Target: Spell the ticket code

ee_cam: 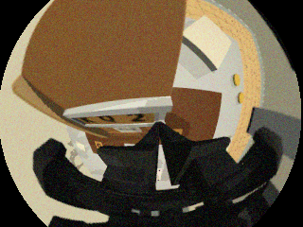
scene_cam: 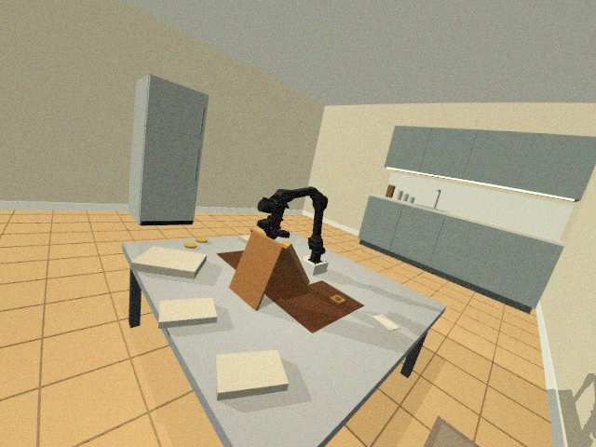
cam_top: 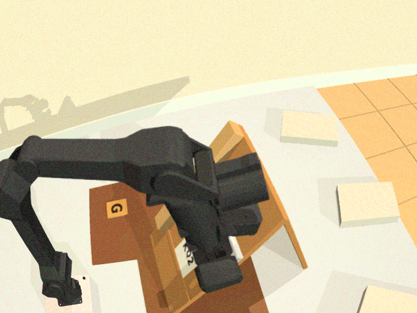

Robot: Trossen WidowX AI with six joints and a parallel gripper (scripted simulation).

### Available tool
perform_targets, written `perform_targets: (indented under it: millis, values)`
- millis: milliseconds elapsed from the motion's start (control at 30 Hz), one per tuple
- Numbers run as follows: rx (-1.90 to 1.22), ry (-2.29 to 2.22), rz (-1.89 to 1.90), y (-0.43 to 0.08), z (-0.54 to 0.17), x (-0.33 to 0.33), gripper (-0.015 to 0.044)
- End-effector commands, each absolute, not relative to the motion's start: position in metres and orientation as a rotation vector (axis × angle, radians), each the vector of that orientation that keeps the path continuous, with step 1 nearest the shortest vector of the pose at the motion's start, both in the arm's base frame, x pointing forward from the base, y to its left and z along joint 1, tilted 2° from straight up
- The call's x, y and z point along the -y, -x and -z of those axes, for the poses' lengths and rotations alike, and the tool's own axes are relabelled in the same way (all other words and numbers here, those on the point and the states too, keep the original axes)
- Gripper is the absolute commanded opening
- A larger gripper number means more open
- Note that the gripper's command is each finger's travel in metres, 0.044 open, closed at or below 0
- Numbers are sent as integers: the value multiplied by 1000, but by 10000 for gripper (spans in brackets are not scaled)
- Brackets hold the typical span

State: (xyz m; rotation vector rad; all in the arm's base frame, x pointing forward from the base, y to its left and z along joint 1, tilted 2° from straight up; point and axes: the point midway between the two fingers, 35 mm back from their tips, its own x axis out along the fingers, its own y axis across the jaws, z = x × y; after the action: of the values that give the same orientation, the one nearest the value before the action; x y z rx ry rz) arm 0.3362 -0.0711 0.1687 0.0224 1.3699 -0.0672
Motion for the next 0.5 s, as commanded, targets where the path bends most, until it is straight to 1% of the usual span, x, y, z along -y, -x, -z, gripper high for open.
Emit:
perform_targets:
  millis: [0, 467]
  values:
    - [-1363, -20, 63, -332, -174, 71, 0]
    - [-1363, -20, 63, -323, -182, 70, 0]
